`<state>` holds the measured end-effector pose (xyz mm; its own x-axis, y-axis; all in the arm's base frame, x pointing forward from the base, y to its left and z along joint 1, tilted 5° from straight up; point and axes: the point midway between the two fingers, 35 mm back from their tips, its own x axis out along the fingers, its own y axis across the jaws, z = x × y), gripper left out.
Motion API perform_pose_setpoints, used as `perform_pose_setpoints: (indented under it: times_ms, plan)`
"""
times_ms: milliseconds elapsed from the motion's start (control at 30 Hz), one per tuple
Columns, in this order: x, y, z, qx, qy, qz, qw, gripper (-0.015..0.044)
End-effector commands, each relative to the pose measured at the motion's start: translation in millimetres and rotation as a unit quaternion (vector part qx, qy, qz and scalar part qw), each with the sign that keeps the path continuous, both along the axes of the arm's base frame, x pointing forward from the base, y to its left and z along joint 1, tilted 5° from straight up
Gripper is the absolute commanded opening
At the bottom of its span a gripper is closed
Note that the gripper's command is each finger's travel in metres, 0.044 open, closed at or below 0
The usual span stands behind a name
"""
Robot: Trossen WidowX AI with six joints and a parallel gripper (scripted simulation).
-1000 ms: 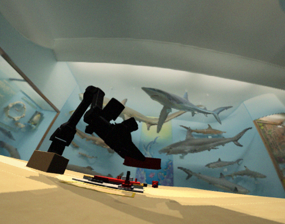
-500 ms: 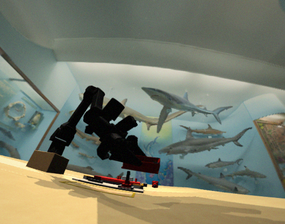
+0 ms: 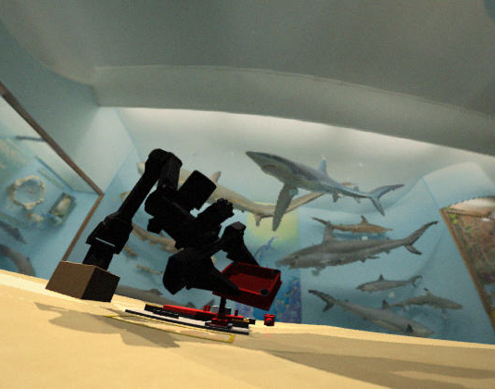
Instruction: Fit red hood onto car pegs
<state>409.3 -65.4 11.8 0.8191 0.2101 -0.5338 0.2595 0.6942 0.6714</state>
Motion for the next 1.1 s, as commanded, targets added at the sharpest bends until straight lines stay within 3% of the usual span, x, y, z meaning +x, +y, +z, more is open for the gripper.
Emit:
perform_pose_setpoints:
  times_ms: [0,433,1067]
  plan:
    - [-0.1,0.4,-0.2,0.054,0.013,-0.033,0.998,0.0]
    - [-0.2,0.4,-0.2,0.208,0.053,-0.134,0.967,0.0]
    - [-0.3,0.4,-0.6,0.392,0.1,-0.253,0.879,0.0]
